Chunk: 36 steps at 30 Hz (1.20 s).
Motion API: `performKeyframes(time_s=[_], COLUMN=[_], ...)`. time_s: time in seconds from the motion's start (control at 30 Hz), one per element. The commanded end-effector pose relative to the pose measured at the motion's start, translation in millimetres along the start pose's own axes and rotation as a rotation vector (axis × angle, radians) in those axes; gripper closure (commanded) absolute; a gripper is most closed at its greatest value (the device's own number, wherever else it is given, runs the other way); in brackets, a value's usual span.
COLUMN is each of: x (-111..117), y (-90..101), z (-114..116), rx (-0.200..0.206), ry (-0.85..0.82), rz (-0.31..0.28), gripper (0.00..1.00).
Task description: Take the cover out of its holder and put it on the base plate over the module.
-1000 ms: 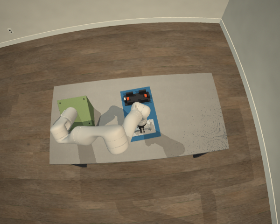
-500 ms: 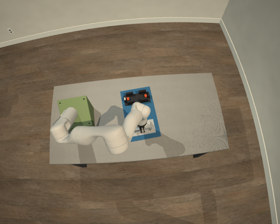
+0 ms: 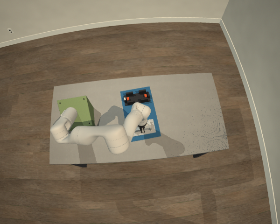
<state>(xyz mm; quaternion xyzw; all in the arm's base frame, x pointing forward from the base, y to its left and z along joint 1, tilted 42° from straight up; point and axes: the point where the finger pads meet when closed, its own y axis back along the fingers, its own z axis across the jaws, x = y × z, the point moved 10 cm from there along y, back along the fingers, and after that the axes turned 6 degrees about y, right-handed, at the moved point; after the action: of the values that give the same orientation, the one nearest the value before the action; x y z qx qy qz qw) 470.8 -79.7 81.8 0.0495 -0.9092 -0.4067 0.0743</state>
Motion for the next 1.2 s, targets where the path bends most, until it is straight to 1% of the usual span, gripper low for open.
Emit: performKeyframes(time_s=[0.0, 1.17], x=[-0.1, -2.6], y=[0.7, -3.0], z=[0.1, -0.3], rx=[0.000, 0.000], ry=[0.000, 0.000], rz=[-0.001, 0.000], gripper=[1.00, 1.00])
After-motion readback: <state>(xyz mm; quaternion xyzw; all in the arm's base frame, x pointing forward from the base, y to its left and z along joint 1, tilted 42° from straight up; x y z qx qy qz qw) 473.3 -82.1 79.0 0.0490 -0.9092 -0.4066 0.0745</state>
